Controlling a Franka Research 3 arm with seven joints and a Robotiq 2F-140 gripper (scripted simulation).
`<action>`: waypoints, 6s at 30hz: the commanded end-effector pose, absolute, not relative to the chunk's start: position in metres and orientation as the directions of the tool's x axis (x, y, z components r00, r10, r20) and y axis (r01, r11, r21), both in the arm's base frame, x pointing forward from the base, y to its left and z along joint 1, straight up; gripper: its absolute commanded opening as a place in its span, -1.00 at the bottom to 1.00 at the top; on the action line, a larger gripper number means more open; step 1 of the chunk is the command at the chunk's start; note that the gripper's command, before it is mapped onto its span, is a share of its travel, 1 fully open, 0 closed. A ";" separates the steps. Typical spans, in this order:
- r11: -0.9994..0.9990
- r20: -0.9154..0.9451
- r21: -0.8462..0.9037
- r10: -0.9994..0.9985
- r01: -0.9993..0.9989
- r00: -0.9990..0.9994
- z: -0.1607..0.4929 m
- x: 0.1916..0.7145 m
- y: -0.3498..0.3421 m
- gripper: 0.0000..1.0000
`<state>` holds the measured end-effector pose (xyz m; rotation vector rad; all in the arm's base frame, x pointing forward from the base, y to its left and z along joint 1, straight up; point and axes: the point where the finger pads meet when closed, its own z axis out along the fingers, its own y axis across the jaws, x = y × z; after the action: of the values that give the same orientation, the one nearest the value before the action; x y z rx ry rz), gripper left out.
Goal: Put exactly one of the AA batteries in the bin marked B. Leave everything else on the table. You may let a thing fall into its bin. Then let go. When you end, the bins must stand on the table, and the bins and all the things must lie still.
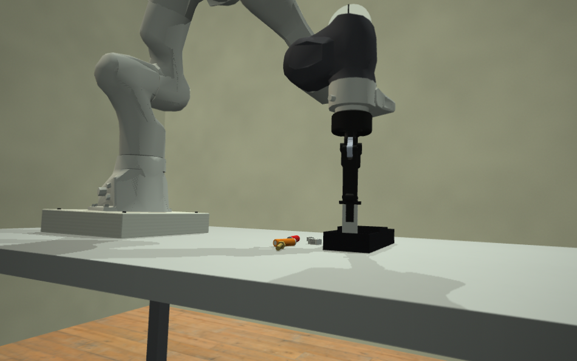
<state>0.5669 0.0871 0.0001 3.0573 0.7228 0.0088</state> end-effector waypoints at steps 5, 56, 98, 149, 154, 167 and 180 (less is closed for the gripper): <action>-0.893 0.007 0.004 0.451 0.451 0.893 0.000 0.568 0.087 -0.89; -0.893 0.007 0.004 0.451 0.451 0.893 0.052 0.568 0.087 -0.89; -0.893 0.007 0.004 0.451 0.451 0.893 0.031 0.546 0.168 -0.89; -0.893 0.007 0.004 0.451 0.451 0.893 0.000 0.546 0.168 -0.89; -0.893 0.007 0.004 0.451 0.451 0.893 0.000 0.546 0.168 -0.89; -0.893 0.007 0.004 0.451 0.451 0.893 0.000 0.546 0.168 -0.89; -0.893 0.007 0.004 0.451 0.451 0.893 0.017 0.546 0.168 -0.89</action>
<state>0.5481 0.1682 0.0136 3.0504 0.7351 0.0222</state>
